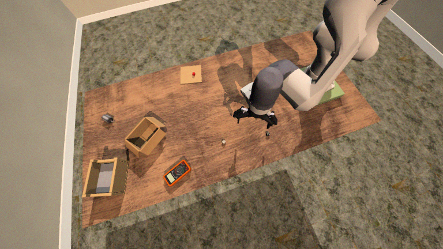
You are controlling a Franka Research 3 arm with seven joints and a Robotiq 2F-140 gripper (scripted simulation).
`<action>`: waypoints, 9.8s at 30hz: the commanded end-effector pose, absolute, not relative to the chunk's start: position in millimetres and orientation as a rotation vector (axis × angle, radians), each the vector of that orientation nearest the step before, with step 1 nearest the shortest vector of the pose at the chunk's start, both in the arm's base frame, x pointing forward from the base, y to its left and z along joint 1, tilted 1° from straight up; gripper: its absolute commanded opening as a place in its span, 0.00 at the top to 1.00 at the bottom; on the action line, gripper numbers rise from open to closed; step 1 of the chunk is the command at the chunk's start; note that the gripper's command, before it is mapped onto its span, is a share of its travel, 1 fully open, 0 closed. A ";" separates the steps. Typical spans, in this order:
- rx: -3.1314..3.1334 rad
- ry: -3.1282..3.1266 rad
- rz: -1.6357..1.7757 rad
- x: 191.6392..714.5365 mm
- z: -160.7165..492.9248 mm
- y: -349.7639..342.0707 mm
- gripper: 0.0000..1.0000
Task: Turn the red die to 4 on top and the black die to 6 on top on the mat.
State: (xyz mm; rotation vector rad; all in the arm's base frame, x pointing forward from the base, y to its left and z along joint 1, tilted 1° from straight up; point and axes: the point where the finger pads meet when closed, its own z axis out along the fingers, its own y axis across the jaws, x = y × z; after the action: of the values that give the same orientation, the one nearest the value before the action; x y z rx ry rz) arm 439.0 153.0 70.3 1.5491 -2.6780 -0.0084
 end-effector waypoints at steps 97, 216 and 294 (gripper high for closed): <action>2.132 -2.300 0.013 355.4 18.4 212.1 0.73; 2.132 -2.300 0.013 354.2 3.9 213.5 0.73; 2.132 -2.300 0.013 354.2 -8.4 213.4 0.84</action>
State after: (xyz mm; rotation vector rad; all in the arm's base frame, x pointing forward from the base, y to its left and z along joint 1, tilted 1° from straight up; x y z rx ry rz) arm 354.2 212.1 -8.1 2.1237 -2.3048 0.0139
